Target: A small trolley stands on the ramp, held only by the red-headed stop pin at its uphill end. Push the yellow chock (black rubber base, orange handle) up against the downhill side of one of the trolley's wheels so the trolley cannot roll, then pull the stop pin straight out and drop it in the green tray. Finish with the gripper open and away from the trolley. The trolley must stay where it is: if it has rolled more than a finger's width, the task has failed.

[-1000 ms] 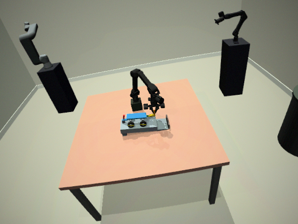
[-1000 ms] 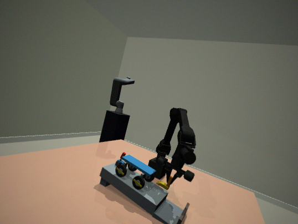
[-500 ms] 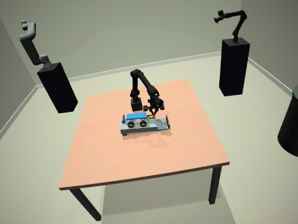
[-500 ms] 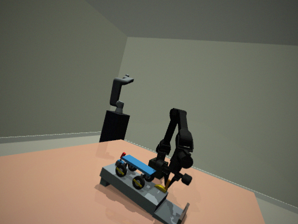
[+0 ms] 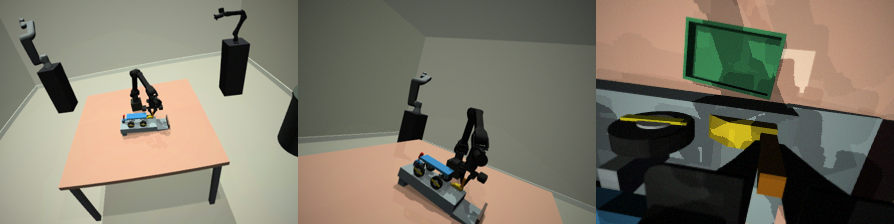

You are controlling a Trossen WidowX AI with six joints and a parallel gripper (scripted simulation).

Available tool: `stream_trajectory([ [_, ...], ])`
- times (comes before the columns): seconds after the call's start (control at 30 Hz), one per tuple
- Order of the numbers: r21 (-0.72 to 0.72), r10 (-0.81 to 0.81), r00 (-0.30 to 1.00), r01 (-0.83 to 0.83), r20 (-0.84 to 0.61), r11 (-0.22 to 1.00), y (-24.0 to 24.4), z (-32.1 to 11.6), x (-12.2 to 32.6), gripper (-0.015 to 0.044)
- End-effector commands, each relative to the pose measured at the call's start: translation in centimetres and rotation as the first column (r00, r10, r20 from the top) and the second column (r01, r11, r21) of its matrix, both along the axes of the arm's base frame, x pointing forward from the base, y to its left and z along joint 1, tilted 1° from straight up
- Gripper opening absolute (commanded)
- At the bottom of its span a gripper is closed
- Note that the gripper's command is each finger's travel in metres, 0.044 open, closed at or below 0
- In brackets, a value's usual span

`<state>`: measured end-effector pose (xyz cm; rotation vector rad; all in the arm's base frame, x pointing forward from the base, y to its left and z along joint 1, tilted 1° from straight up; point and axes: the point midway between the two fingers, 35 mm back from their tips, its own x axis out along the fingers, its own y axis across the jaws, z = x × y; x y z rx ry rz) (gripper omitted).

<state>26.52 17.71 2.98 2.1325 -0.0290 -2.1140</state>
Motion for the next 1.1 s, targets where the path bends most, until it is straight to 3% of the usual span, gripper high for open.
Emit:
stream_trajectory([
  [0.0, -0.003, 0.001, 1.0, -0.001, 0.002, 1.0, -0.5, 0.1, 0.0, 0.0],
  [1.03, 0.001, 0.003, 1.0, -0.003, 0.001, 1.0, -1.8, 0.3, 0.2, 0.0],
  [1.07, 0.001, 0.003, 1.0, -0.003, 0.001, 1.0, -1.8, 0.3, 0.2, 0.0026],
])
